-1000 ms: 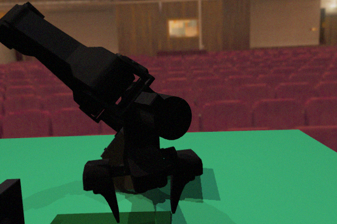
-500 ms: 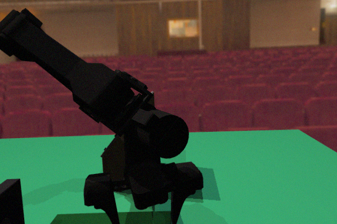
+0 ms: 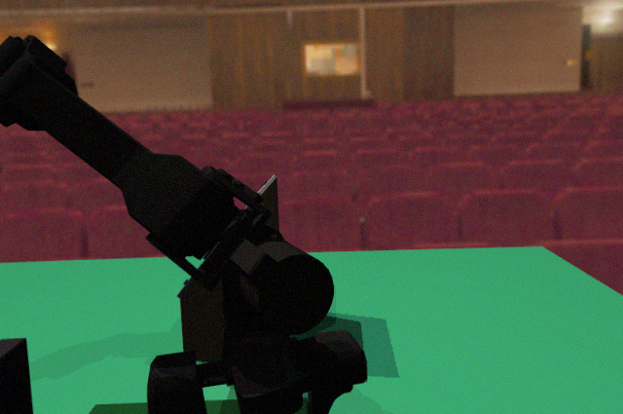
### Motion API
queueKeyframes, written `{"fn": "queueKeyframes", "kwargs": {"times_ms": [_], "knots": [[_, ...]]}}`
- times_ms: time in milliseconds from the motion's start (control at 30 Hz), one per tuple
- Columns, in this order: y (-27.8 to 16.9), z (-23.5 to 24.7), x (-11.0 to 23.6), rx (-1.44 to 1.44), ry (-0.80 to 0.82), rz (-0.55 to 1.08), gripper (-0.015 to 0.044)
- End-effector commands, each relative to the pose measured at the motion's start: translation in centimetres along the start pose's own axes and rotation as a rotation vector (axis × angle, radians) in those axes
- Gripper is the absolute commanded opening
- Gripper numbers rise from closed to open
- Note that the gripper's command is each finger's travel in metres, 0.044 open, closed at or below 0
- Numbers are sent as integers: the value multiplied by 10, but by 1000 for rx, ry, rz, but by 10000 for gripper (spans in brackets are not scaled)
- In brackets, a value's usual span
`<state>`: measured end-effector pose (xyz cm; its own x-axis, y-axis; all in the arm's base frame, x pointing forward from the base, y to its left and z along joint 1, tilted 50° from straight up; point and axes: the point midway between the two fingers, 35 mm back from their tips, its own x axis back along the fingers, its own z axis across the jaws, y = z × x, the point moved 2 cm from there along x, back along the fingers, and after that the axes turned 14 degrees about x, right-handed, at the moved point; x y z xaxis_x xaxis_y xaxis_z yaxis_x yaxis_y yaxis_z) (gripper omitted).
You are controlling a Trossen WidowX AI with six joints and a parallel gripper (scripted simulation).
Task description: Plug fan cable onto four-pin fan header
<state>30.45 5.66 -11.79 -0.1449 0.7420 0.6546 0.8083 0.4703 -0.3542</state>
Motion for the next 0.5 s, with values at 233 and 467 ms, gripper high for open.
{"fn": "queueKeyframes", "kwargs": {"times_ms": [233,467], "knots": [[-1,0,-2,0,0,2,282],[-1,0,-2,0,0,2,99]]}}
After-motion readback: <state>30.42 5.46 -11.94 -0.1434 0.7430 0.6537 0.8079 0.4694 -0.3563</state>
